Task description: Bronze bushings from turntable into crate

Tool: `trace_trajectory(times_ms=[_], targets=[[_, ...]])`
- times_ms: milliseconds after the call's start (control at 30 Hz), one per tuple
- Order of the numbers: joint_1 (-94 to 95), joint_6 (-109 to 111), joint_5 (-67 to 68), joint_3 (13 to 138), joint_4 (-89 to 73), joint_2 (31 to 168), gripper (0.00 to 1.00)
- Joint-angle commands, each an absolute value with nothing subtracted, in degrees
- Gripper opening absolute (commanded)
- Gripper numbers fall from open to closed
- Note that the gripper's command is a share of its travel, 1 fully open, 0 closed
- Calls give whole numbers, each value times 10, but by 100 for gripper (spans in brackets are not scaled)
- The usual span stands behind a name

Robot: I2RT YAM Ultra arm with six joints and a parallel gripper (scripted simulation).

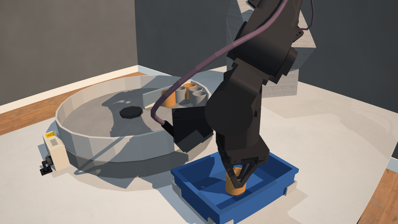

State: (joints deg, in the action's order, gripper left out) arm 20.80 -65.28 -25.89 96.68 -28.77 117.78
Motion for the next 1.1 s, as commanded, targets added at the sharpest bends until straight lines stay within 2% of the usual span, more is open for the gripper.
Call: trace_trajectory(times_ms=[0,1067], targets=[[208,-657,-251,953,-280,1182,0],[206,-657,-250,943,-269,1173,0]])
